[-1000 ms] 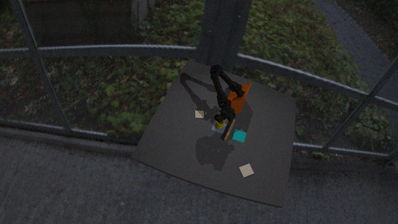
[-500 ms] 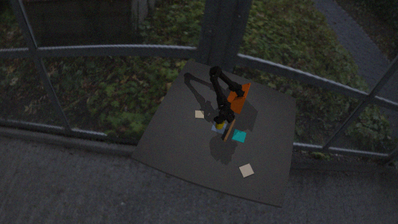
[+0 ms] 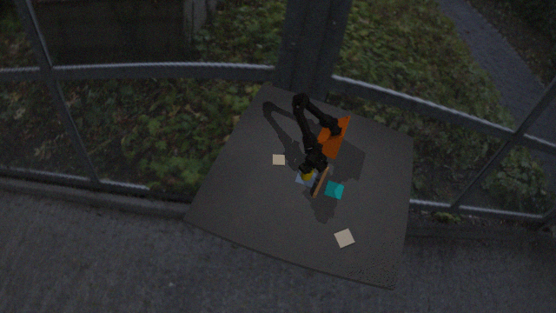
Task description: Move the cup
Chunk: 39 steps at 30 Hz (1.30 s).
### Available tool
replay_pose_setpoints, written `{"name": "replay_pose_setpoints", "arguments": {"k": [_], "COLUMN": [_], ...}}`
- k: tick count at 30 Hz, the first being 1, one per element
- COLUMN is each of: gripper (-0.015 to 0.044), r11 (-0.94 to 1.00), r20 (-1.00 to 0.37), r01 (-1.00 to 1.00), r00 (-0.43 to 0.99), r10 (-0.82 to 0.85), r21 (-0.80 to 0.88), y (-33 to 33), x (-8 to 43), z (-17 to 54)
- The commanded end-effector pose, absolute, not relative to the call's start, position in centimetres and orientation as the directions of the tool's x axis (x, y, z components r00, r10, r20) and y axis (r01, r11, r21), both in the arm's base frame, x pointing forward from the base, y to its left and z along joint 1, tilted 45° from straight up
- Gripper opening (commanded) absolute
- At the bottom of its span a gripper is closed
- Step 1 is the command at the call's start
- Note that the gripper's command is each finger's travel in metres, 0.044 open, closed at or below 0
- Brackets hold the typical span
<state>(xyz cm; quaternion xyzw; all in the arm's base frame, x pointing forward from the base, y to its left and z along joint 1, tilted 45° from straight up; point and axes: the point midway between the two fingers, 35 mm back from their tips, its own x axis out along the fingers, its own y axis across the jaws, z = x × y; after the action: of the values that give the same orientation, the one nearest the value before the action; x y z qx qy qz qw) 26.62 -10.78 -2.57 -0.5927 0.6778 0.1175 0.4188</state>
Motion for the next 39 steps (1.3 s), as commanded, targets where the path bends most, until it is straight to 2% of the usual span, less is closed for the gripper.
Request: {"name": "replay_pose_setpoints", "arguments": {"k": [1,19,39], "gripper": [0.0127,0.0000,0.0000], "r11": [0.270,0.270,0.270], "r20": [-0.707,-0.707,-0.710], "r01": [-0.902,-0.902,-0.905], "r00": [0.054,0.054,0.049], "r10": [-0.705,-0.705,-0.703], "r21": [-0.338,-0.338,-0.330], "y": [-10.8,-10.8,-6.7], "x": [26.7,26.7,26.4], "z": [-2.6,-2.6,0.8]}}
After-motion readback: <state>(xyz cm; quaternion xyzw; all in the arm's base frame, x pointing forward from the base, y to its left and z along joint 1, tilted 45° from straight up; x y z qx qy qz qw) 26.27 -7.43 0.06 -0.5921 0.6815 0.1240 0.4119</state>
